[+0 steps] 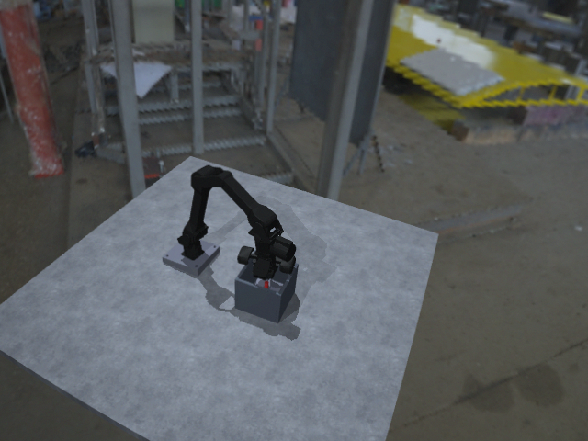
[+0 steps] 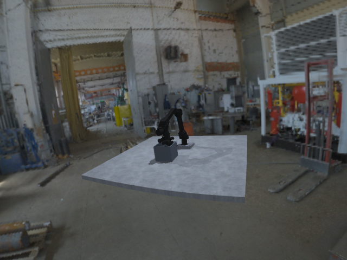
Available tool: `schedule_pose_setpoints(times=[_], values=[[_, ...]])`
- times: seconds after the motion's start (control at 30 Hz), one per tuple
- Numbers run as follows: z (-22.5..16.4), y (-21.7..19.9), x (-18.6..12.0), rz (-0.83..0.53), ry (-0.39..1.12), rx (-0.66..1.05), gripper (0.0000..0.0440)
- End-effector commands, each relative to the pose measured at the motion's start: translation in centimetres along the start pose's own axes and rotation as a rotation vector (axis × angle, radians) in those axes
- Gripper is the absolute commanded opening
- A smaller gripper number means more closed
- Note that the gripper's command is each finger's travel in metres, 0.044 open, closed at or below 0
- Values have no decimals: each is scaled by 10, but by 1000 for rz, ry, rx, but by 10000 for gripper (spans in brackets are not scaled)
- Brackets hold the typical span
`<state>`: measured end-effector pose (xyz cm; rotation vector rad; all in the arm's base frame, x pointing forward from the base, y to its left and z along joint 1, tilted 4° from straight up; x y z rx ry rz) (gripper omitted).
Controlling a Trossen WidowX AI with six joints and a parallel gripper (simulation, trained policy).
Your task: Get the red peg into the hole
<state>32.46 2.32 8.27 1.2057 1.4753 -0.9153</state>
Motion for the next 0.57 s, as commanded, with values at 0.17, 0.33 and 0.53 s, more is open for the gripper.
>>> schedule_pose_setpoints(times=[0.17, 0.33, 0.53], values=[[-8, -3, 4, -24, 19, 12, 99], [-12, -5, 1, -39, 24, 18, 90], [-11, 2, -19, -2, 40, 22, 49]])
Point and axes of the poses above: the point midway between the two fingers, 35 mm back from their tips, its own x axis out along the fingers, its own y axis across the jaws, z = x × y, the point moved 1 cm from there along -x, back along the fingers, and after that the axes turned 3 degrees about x, right-handed, at the moved point
